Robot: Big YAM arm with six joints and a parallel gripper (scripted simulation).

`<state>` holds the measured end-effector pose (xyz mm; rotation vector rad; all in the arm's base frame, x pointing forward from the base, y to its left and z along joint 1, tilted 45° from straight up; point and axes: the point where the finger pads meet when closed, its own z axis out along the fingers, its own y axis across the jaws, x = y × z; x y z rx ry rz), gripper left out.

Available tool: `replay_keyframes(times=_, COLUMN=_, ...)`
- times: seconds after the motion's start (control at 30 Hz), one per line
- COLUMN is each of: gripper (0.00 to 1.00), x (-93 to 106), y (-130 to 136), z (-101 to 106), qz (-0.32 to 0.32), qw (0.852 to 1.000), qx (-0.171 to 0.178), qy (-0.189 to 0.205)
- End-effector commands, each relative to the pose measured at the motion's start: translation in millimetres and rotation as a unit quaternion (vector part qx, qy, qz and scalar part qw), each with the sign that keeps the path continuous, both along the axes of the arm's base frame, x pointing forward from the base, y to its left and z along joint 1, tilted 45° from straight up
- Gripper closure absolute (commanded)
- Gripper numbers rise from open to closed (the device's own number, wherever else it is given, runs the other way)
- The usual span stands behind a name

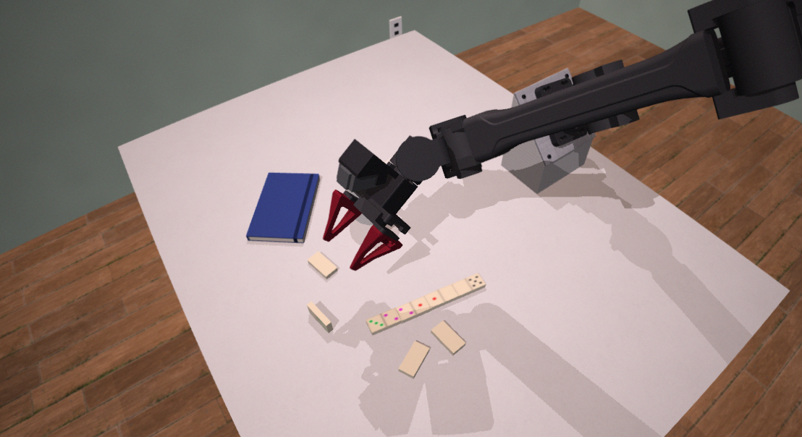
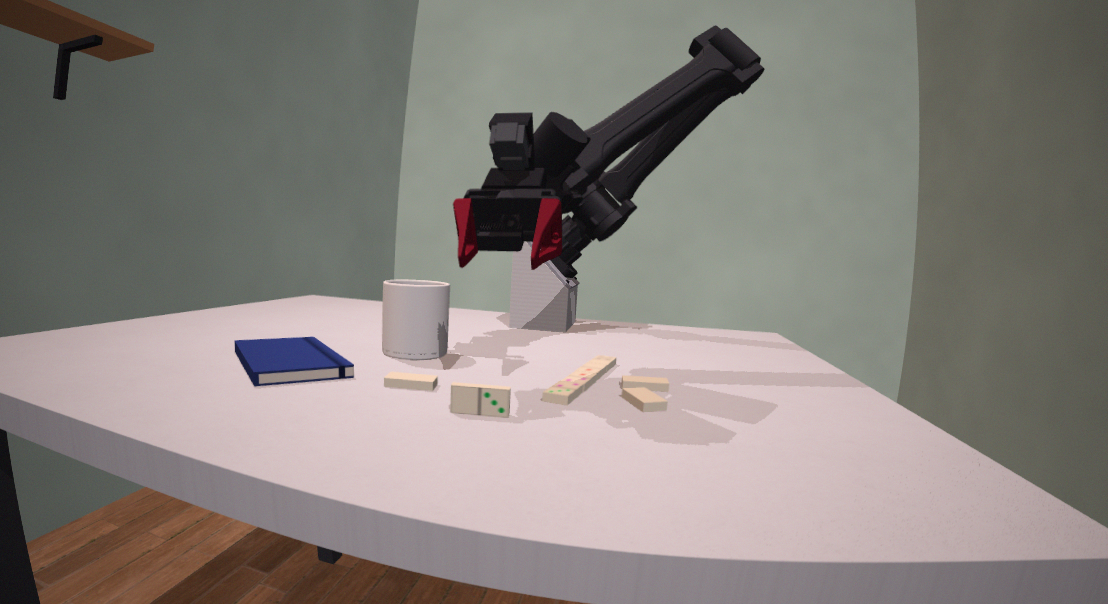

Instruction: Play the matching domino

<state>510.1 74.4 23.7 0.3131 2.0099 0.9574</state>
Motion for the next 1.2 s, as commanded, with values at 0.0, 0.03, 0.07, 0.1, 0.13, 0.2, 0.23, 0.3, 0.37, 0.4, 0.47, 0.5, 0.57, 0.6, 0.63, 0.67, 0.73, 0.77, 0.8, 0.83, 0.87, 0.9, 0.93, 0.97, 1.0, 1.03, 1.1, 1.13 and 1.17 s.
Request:
replay_keyframes(times=0.0, gripper=0.26, x=2.0, y=-4, z=4, qz=0.012, qw=1.0, qx=-0.002, qy=0.011)
replay_keyframes(times=0.03, gripper=0.26, x=3.2, y=-6, z=6, qz=0.029, qw=0.999, qx=-0.007, qy=0.026)
replay_keyframes(times=0.07, gripper=0.26, x=4.3, y=-7, z=7, qz=0.045, qw=0.998, qx=-0.011, qy=0.041)
replay_keyframes(times=0.1, gripper=0.26, x=5.5, y=-9, z=9, qz=0.062, qw=0.996, qx=-0.016, qy=0.056)
replay_keyframes(times=0.13, gripper=0.26, x=6.6, y=-11, z=11, qz=0.078, qw=0.994, qx=-0.021, qy=0.07)
replay_keyframes(times=0.2, gripper=0.26, x=8.9, y=-14, z=14, qz=0.111, qw=0.988, qx=-0.03, qy=0.1)
replay_keyframes(times=0.23, gripper=0.26, x=10.1, y=-15, z=15, qz=0.127, qw=0.985, qx=-0.035, qy=0.114)
replay_keyframes(times=0.3, gripper=0.26, x=12.4, y=-19, z=19, qz=0.16, qw=0.976, qx=-0.044, qy=0.143)
replay_keyframes(times=0.37, gripper=0.26, x=12.4, y=-19, z=19, qz=0.16, qw=0.976, qx=-0.044, qy=0.143)
replay_keyframes(times=0.4, gripper=0.26, x=12.4, y=-19, z=19, qz=0.16, qw=0.976, qx=-0.044, qy=0.143)
replay_keyframes(times=0.47, gripper=0.26, x=12.4, y=-19, z=19, qz=0.16, qw=0.976, qx=-0.044, qy=0.143)
replay_keyframes(times=0.5, gripper=0.26, x=12.4, y=-19, z=19, qz=0.16, qw=0.976, qx=-0.044, qy=0.143)
replay_keyframes(times=0.57, gripper=0.26, x=8.2, y=-16, z=16, qz=0.153, qw=0.974, qx=-0.019, qy=0.169)
replay_keyframes(times=0.6, gripper=0.26, x=8.7, y=-17, z=16, qz=0.171, qw=0.968, qx=-0.027, qy=0.181)
replay_keyframes(times=0.63, gripper=0.26, x=9.2, y=-17, z=17, qz=0.189, qw=0.962, qx=-0.034, qy=0.193)
replay_keyframes(times=0.67, gripper=0.26, x=9.7, y=-18, z=17, qz=0.207, qw=0.956, qx=-0.041, qy=0.205)
replay_keyframes(times=0.73, gripper=0.26, x=10.7, y=-18, z=18, qz=0.243, qw=0.941, qx=-0.056, qy=0.229)
replay_keyframes(times=0.77, gripper=0.26, x=11.2, y=-19, z=19, qz=0.261, qw=0.933, qx=-0.063, qy=0.241)
replay_keyframes(times=0.8, gripper=0.26, x=11.7, y=-19, z=19, qz=0.278, qw=0.924, qx=-0.07, qy=0.253)
replay_keyframes(times=0.83, gripper=0.26, x=12.2, y=-20, z=19, qz=0.295, qw=0.915, qx=-0.078, qy=0.264)
replay_keyframes(times=0.87, gripper=0.26, x=12.7, y=-20, z=20, qz=0.313, qw=0.905, qx=-0.085, qy=0.275)
replay_keyframes(times=0.9, gripper=0.26, x=12.7, y=-20, z=20, qz=0.313, qw=0.905, qx=-0.085, qy=0.275)
replay_keyframes(times=0.93, gripper=0.26, x=12.7, y=-20, z=20, qz=0.313, qw=0.905, qx=-0.085, qy=0.275)
replay_keyframes(times=0.97, gripper=0.26, x=12.7, y=-20, z=20, qz=0.313, qw=0.905, qx=-0.085, qy=0.275)
replay_keyframes(times=1.0, gripper=0.26, x=12.7, y=-20, z=20, qz=0.313, qw=0.905, qx=-0.085, qy=0.275)
replay_keyframes(times=1.03, gripper=0.26, x=12.7, y=-20, z=20, qz=0.313, qw=0.905, qx=-0.085, qy=0.275)
replay_keyframes(times=1.1, gripper=0.26, x=12.7, y=-20, z=20, qz=0.313, qw=0.905, qx=-0.085, qy=0.275)
replay_keyframes(times=1.13, gripper=0.26, x=9.1, y=-19, z=19, qz=0.285, qw=0.91, qx=-0.065, qy=0.295)
replay_keyframes(times=1.17, gripper=0.26, x=9.5, y=-20, z=19, qz=0.295, qw=0.906, qx=-0.069, qy=0.296)
